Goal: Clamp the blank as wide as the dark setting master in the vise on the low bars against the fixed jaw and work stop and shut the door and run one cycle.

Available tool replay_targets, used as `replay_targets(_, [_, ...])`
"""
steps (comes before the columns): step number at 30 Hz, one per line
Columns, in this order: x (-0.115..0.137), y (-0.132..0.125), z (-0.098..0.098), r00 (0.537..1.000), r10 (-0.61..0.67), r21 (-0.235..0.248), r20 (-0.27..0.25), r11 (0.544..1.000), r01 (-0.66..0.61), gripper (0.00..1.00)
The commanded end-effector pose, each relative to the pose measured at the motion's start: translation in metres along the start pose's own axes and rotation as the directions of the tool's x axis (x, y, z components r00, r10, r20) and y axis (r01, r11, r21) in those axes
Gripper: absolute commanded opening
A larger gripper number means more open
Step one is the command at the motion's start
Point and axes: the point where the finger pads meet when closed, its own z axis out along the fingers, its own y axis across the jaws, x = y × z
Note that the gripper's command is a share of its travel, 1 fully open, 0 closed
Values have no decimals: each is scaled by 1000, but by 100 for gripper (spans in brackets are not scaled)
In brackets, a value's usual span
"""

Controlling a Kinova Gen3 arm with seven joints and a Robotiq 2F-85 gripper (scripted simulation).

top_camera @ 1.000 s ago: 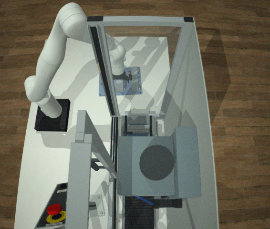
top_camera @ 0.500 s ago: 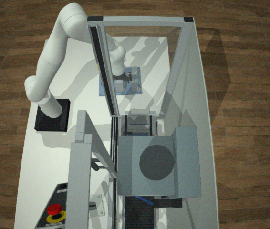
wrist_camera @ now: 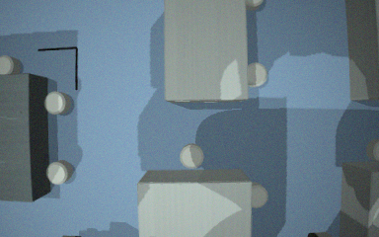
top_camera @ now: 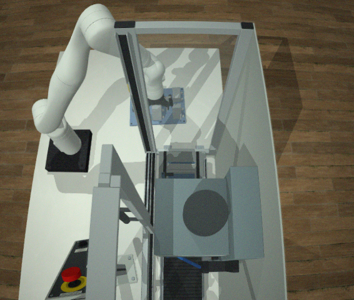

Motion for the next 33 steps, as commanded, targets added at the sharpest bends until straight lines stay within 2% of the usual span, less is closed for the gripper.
replay_targets(1, [0, 1, 0, 1000, 0, -2, -1, 1000, 0, 100])
replay_targets(27, [0, 1, 5, 1000, 0, -2, -1, 1000, 0, 100])
replay_targets(28, [0, 1, 5, 1000, 0, -2, -1, 1000, 0, 10])
replay_targets(33, [0, 1, 5, 1000, 0, -2, -1, 1000, 0, 10])
